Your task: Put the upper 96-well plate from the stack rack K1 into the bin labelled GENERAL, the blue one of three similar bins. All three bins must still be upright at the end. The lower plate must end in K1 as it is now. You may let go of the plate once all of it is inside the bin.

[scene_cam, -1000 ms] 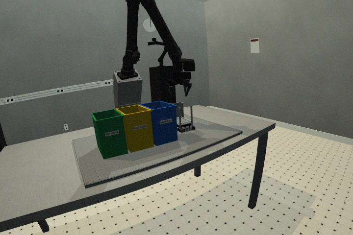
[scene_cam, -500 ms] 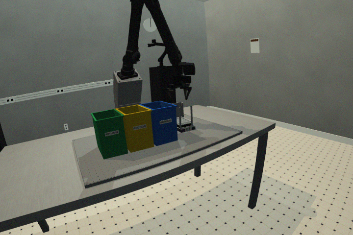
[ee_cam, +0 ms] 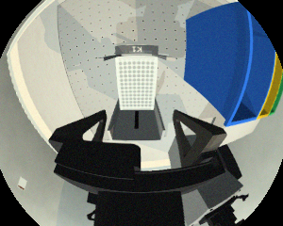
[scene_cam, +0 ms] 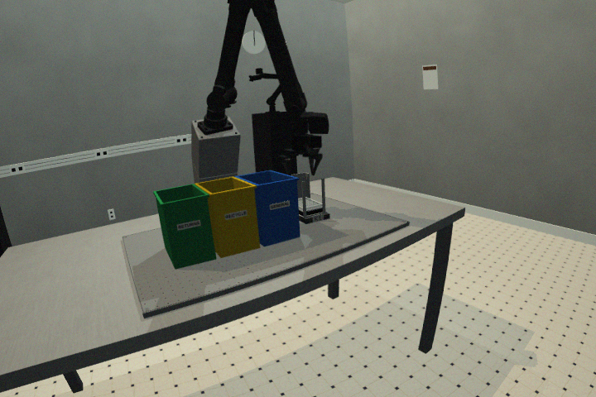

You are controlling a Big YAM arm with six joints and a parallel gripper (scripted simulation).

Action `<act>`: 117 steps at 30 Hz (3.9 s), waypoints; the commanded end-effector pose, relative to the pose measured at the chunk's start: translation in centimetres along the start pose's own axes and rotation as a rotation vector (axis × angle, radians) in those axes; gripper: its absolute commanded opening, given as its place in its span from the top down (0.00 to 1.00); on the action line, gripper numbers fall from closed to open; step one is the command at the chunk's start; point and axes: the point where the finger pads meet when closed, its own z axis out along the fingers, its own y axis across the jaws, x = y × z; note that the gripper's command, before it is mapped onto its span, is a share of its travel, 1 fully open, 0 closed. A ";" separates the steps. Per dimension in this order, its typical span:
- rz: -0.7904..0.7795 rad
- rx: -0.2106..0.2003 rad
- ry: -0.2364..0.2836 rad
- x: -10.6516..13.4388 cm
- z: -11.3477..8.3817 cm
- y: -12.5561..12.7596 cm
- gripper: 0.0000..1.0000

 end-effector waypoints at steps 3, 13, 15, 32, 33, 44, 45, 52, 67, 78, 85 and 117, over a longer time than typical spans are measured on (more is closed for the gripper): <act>0.011 -0.019 -0.020 -1.3 0.9 0.8 0.00; 0.001 -0.023 -0.018 -1.0 2.5 1.0 0.00; 0.001 -0.023 -0.018 -1.0 2.5 1.0 0.00; -0.001 -0.020 -0.016 -0.8 5.1 0.9 0.00; 0.011 -0.035 -0.036 -1.7 4.5 1.2 0.00; 0.008 -0.013 -0.015 -0.9 7.2 0.5 0.00; 0.006 -0.014 -0.015 -0.9 7.3 0.5 0.00; 0.008 -0.013 -0.015 -0.9 8.2 0.5 0.00; 0.011 -0.039 -0.041 -2.0 9.3 1.5 0.00; 0.003 -0.034 -0.031 -1.3 10.1 1.4 0.00; 0.002 -0.032 -0.029 -1.2 10.1 1.4 0.00; 0.002 -0.032 -0.029 -1.2 10.1 1.4 0.00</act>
